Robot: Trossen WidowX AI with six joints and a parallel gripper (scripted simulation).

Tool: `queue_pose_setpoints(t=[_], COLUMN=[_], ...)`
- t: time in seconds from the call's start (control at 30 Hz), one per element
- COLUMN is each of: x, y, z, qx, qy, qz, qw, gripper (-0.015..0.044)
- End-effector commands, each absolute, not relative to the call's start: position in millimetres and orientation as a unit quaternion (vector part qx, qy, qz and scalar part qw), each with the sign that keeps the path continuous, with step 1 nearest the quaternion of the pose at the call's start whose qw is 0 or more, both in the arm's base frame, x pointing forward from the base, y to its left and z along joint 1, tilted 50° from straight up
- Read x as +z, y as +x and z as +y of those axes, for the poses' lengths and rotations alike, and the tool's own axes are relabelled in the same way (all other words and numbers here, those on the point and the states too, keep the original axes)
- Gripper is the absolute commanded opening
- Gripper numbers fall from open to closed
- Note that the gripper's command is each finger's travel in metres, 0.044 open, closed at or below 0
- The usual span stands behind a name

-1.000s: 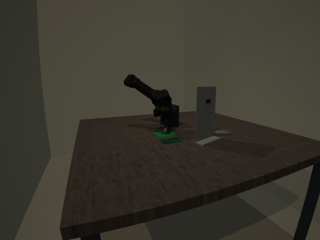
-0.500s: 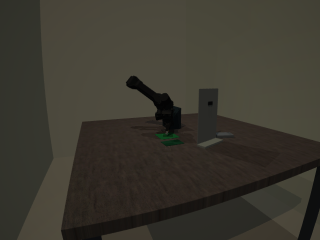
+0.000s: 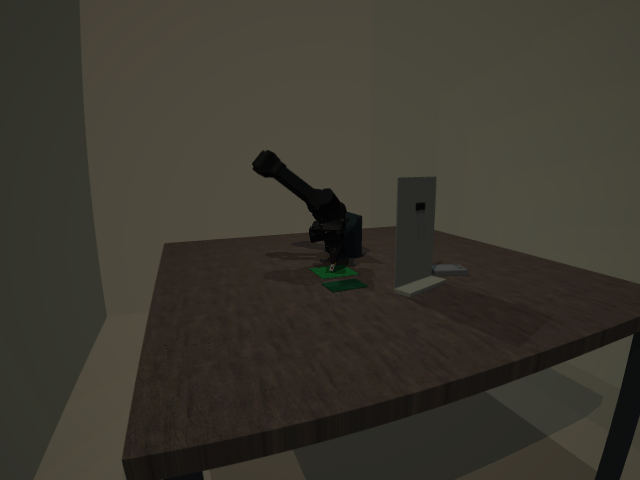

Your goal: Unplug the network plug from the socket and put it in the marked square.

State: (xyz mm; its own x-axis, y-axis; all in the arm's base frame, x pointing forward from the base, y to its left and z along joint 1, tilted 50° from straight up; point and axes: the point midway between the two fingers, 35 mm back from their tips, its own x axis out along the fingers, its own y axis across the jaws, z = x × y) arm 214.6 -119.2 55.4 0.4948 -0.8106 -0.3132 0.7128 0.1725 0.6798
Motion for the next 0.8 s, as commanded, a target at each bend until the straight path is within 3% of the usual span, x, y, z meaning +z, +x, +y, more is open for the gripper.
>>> queue_pose_setpoints(t=[0.0,0.63,0.77], x=[52.0,54.6,54.6], y=[212.7,214.1,214.1], z=[-120.2,-124.2,-124.2], qx=[-0.501,-0.500,-0.500], qy=[0.402,0.404,0.404], qz=[-0.053,-0.058,-0.058], qw=[0.765,0.764,0.764], gripper=[0.0000,0.0000,0.0105])
